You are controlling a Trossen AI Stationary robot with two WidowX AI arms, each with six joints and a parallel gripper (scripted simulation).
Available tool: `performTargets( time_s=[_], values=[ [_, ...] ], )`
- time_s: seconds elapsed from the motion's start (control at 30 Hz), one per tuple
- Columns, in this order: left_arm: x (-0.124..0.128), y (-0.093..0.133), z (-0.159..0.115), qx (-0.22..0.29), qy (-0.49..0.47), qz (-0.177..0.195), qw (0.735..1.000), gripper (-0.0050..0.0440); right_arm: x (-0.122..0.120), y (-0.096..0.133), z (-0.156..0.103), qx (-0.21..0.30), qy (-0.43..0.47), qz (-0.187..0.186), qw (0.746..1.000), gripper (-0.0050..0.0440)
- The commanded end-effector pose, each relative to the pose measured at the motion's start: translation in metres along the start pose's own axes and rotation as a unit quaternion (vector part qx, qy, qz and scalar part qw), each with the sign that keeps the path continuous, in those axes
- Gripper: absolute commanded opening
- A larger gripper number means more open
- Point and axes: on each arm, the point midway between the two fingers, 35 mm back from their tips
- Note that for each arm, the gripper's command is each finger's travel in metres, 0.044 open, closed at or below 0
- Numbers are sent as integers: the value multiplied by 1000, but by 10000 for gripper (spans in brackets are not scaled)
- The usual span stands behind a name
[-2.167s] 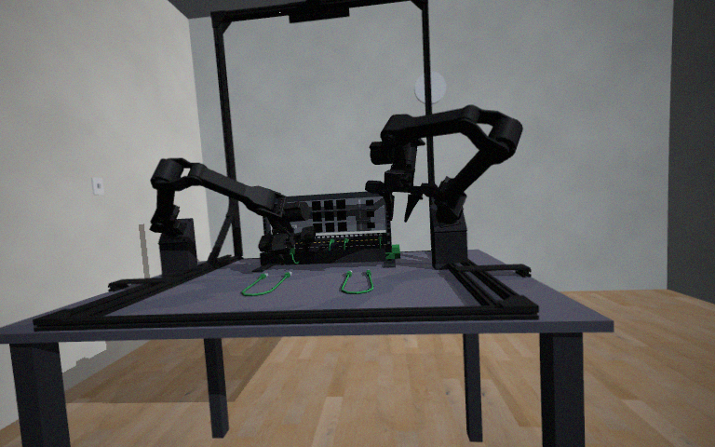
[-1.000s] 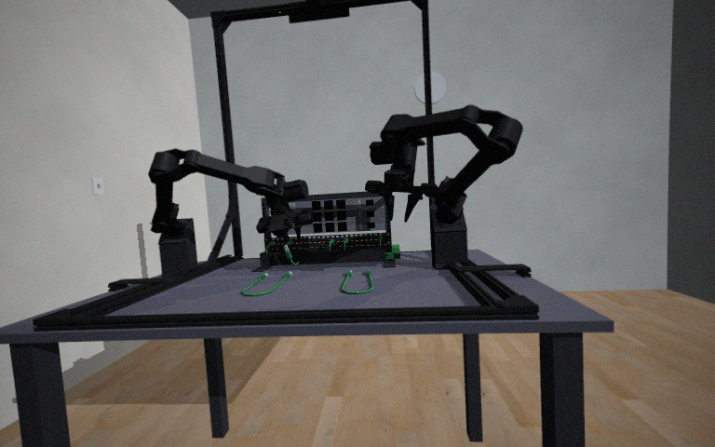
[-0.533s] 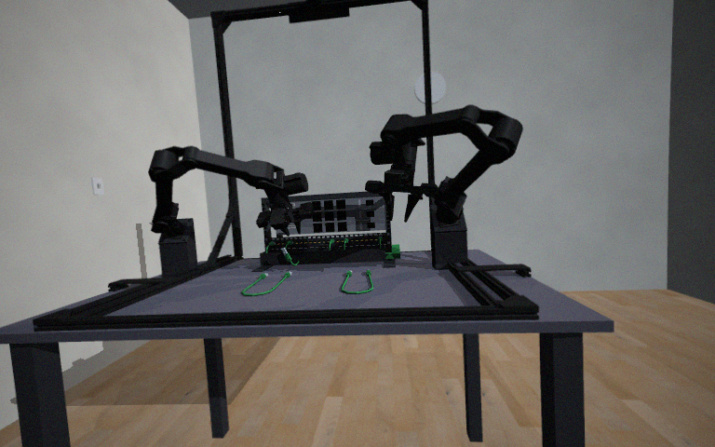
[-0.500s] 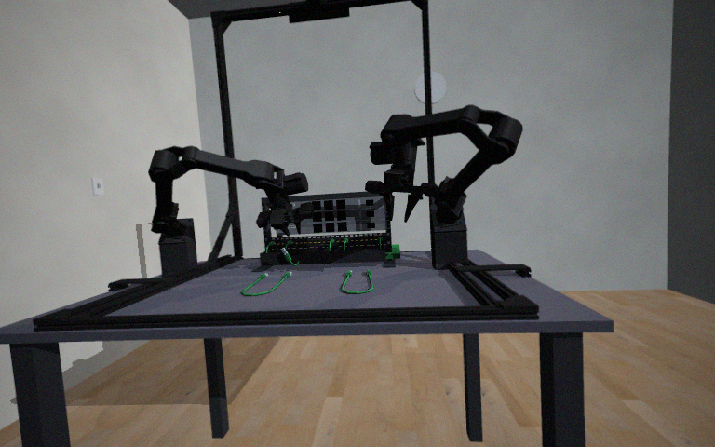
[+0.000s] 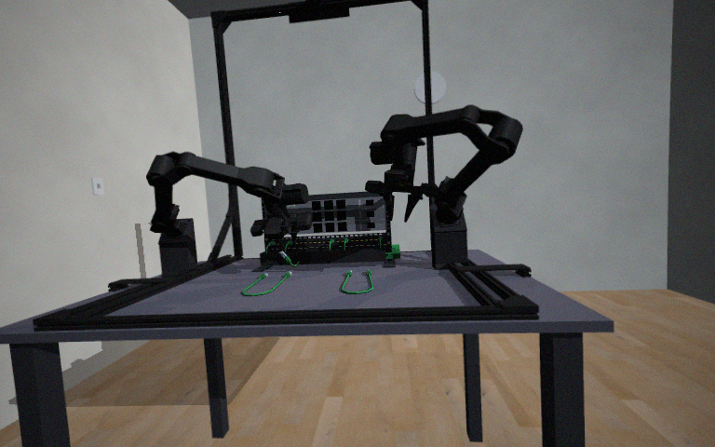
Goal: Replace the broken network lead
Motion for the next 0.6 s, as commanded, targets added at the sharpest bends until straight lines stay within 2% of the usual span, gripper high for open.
performTargets(
  time_s=[0.0, 0.07, 0.1, 0.57],
  values=[
    [0, 0, 0, 0, 0, 0, 1000, 176, 1, 1, -1, -1, 5, 0, 1000, 176],
    [0, 0, 0, 0, 0, 0, 1000, 176, 1, 1, -1, -1, 5, 0, 1000, 176],
    [0, 0, 0, 0, 0, 0, 1000, 176, 5, 0, 59, -33, 2, -34, 999, 176],
    [0, 0, 0, 0, 0, 0, 1000, 176, 5, 0, 59, -33, 2, -34, 999, 176]
  ],
)
Point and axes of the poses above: on each arm, the point midway between the two fingers, 35 mm back from their tips, its own y axis back along the fingers, its own x axis across the jaws, z = x × y, and after that the axes turned 7 degrees about -y, right-handed
